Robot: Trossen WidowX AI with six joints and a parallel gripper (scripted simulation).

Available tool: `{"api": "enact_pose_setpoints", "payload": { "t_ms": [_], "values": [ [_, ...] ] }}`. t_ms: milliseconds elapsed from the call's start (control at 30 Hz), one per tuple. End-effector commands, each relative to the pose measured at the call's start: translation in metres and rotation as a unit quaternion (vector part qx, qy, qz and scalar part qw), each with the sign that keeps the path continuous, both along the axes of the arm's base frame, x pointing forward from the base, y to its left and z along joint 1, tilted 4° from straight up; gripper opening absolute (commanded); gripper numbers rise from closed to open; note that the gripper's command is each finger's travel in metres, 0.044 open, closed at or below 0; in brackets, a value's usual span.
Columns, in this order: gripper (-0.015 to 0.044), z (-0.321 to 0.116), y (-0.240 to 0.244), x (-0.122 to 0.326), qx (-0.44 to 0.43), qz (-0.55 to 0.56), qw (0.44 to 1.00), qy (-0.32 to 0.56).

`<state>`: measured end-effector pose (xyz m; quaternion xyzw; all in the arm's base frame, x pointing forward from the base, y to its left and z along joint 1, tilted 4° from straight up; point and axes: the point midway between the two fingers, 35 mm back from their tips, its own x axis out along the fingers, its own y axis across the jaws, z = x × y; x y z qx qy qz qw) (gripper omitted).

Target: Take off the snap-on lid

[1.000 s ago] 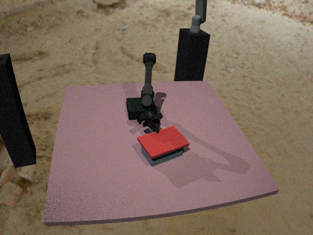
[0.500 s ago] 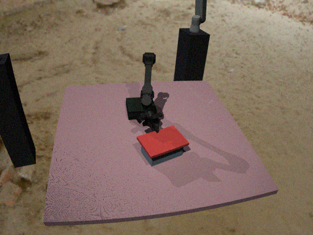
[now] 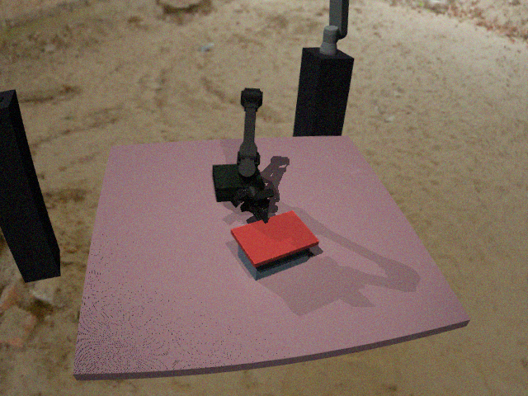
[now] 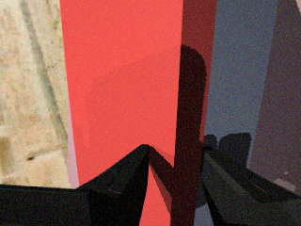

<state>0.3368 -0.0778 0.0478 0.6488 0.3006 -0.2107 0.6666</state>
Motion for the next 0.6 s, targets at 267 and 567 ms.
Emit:
{"api": "enact_pose_setpoints", "payload": {
  "t_ms": [267,567],
  "values": [
    [0.0000,0.0032,-0.0002,0.0001,0.000,0.000,1.000,-0.001],
    [0.0000,0.0050,-0.0004,0.0001,0.000,0.000,1.000,-0.001]
  ]
}}
